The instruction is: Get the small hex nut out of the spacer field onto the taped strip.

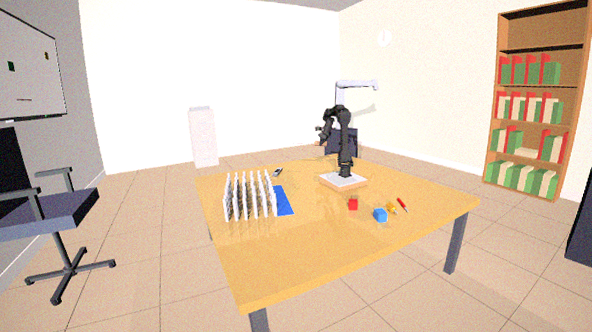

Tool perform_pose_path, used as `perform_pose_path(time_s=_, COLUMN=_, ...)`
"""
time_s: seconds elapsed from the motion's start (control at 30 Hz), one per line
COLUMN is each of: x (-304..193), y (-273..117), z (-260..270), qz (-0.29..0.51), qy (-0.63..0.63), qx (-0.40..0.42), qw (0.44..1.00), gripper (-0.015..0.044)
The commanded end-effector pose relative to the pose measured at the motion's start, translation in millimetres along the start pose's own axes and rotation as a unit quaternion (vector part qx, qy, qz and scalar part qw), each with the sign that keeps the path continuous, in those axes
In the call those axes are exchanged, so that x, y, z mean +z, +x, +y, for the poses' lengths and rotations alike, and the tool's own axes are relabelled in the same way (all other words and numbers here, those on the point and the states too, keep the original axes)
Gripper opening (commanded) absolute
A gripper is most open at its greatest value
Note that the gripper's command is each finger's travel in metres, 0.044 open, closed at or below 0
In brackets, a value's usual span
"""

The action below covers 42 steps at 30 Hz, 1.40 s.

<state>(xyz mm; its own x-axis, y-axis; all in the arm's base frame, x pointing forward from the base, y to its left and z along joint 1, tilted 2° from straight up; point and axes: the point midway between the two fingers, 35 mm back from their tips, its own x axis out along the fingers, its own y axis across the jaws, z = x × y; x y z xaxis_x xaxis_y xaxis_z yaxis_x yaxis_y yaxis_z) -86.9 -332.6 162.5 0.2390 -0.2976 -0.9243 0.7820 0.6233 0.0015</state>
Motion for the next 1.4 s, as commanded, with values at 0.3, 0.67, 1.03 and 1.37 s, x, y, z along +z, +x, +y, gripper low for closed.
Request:
perform_pose_path(time_s=0.3, x=-2, y=8, z=-4, qz=-0.006, qy=-0.003, qx=0.001, qw=1.0, gripper=0.0)
perform_pose_path(time_s=0.67, x=-4, y=18, z=-7, qz=-0.006, qy=-0.003, qx=0.0, qw=1.0, gripper=0.0)
perform_pose_path(time_s=1.03, x=-7, y=28, z=-9, qz=-0.006, qy=-0.003, qx=0.0, qw=1.0, gripper=0.0)
perform_pose_path(time_s=1.37, x=-10, y=37, z=-10, qz=-0.006, qy=-0.003, qx=0.0, qw=1.0, gripper=0.0)
